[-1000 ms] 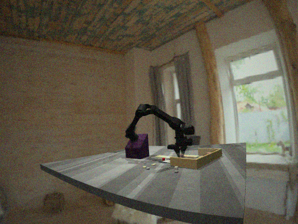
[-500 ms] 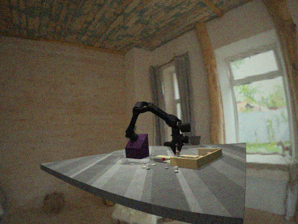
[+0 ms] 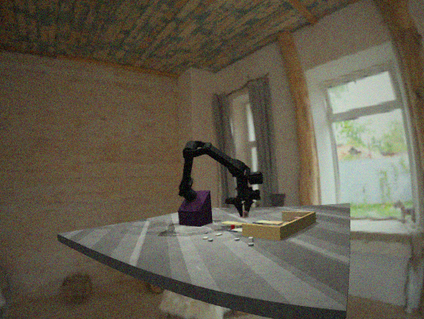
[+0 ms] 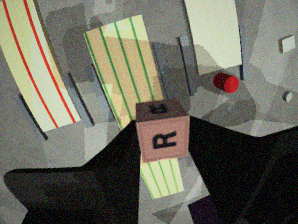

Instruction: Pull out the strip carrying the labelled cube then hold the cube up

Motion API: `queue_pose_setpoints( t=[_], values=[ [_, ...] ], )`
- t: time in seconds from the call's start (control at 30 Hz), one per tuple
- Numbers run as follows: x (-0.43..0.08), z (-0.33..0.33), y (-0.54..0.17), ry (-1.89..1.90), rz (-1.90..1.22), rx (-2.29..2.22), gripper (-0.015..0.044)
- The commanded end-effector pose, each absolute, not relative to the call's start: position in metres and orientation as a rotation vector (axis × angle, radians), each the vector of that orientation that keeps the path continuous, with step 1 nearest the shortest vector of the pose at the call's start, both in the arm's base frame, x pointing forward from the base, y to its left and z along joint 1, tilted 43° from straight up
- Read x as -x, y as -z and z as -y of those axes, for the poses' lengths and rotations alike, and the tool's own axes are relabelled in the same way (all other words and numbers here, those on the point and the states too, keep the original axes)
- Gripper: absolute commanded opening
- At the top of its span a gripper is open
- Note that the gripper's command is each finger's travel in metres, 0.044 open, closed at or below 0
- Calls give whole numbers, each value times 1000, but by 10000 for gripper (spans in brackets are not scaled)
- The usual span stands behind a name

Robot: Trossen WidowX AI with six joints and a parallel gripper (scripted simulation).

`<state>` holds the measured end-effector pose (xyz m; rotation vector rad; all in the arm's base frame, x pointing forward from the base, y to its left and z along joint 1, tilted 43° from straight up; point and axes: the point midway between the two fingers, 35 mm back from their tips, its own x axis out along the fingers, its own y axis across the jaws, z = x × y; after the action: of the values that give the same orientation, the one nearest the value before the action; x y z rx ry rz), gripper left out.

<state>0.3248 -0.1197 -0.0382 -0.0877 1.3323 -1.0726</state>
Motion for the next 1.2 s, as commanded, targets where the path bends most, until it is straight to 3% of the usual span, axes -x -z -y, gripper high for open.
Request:
queue_pose_setpoints(
  t=[0.0, 0.27, 1.17],
  values=[
    [-314, 114, 37, 1068, -1328, 82, 0],
    [-288, 109, 38, 1068, -1329, 83, 0],
    [-292, 85, 12, 1067, -1330, 81, 0]
  ],
)
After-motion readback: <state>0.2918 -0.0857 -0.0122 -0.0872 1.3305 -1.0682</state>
